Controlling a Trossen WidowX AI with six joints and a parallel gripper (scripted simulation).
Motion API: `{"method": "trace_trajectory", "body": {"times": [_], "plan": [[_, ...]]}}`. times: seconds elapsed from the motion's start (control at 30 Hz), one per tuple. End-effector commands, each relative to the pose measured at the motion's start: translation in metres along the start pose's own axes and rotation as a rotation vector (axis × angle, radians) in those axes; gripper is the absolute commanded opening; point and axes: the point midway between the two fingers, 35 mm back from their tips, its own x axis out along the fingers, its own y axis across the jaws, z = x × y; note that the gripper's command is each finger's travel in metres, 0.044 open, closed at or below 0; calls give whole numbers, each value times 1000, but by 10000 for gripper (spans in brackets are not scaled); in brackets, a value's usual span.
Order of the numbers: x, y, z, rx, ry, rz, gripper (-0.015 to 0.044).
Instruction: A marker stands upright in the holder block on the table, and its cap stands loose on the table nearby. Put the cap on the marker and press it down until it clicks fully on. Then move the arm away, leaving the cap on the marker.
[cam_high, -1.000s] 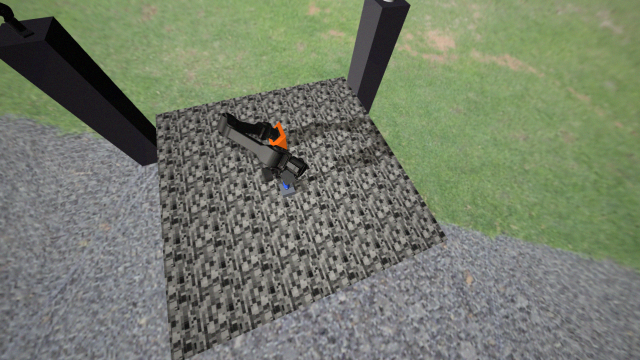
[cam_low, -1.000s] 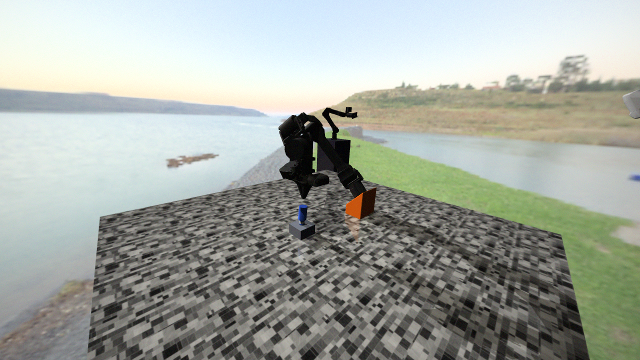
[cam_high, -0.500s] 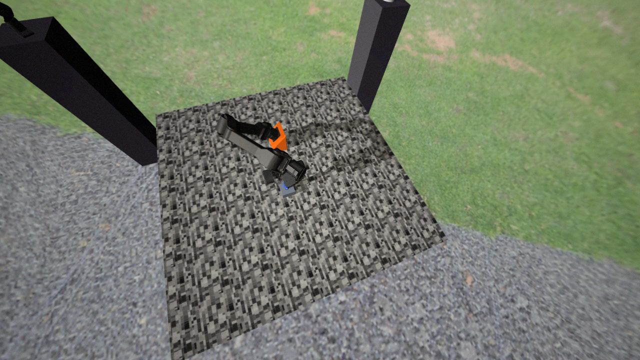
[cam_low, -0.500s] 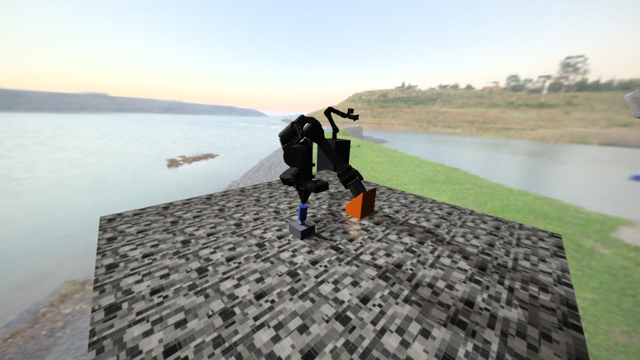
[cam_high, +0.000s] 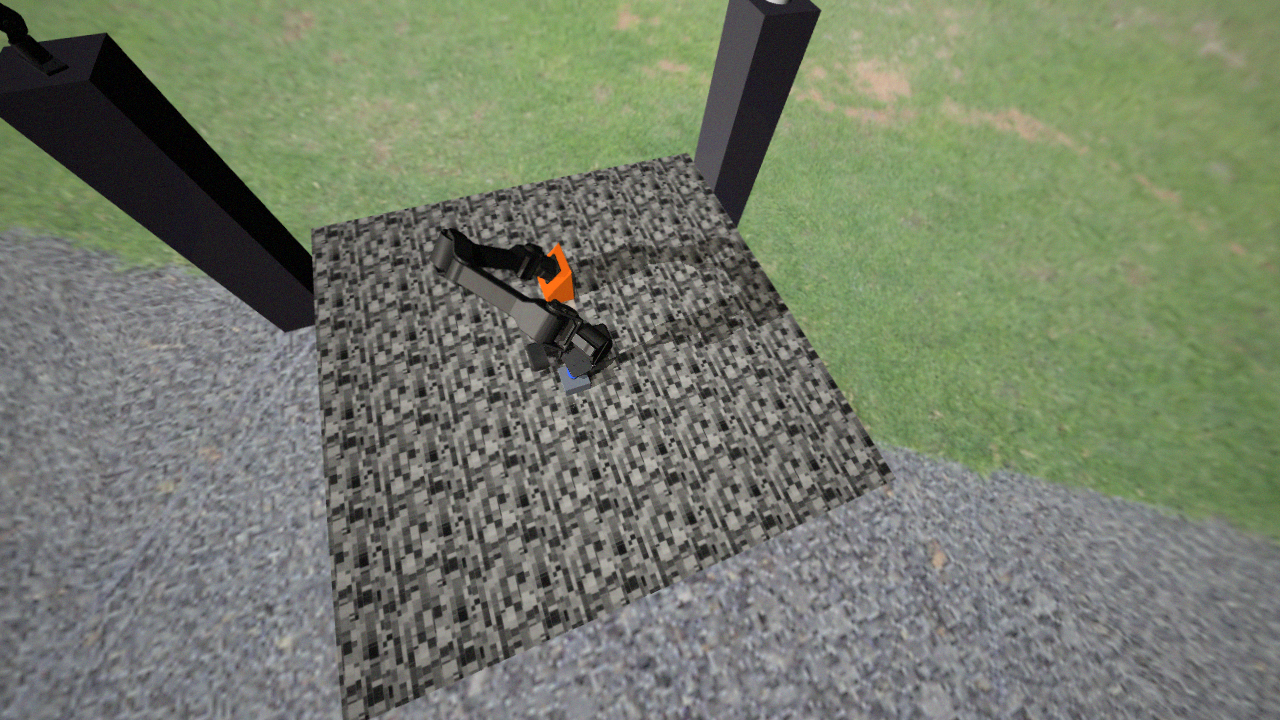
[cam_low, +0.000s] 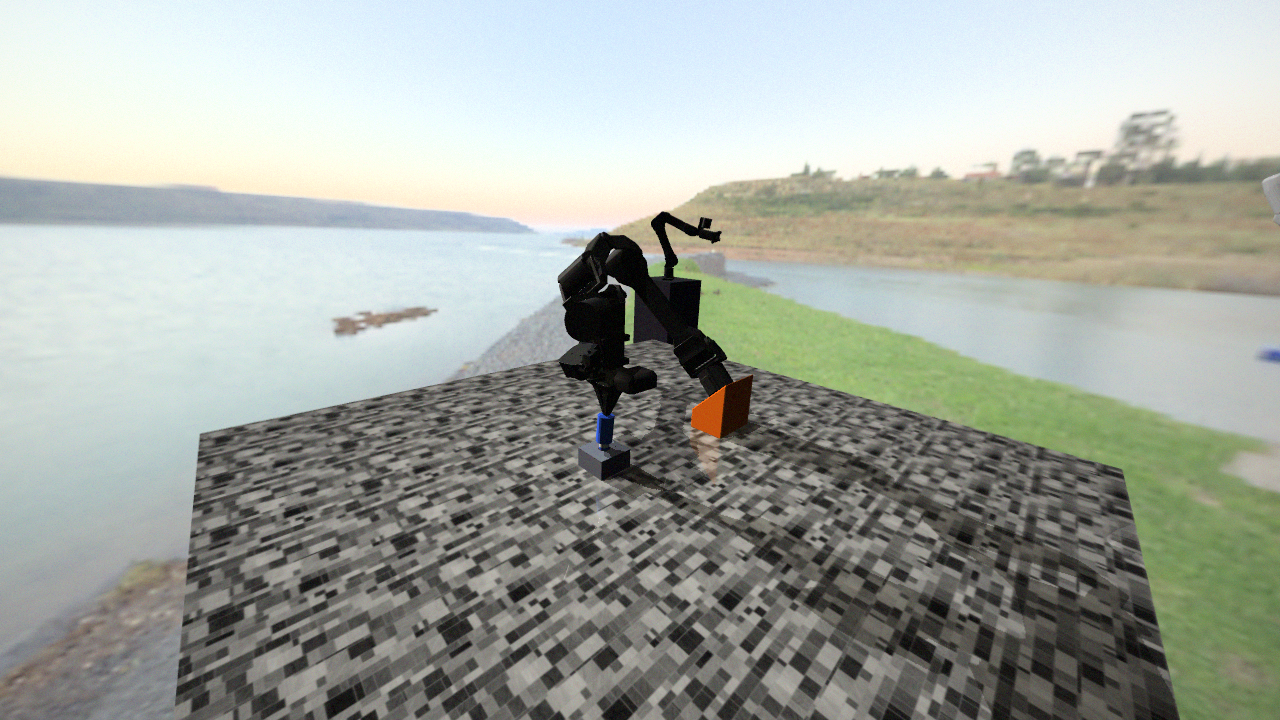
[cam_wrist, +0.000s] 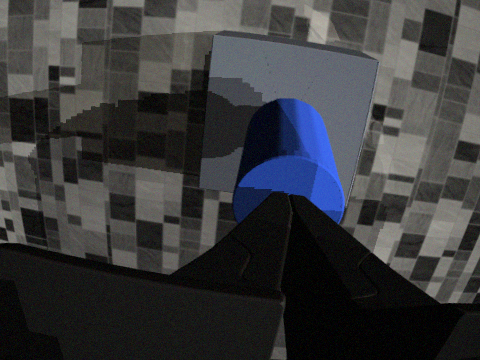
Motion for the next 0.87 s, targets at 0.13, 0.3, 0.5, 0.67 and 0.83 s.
{"method": "trace_trajectory", "body": {"times": [0.13, 0.3, 0.5, 0.67, 0.83], "plan": [[-53, 2, 2, -50, -31, 10, 0], [-89, 1, -2, -86, -52, 16, 0], [-89, 1, -2, -86, -52, 16, 131], [-89, 1, -2, -86, -52, 16, 263], [-89, 1, -2, -86, -52, 16, 394]]}}
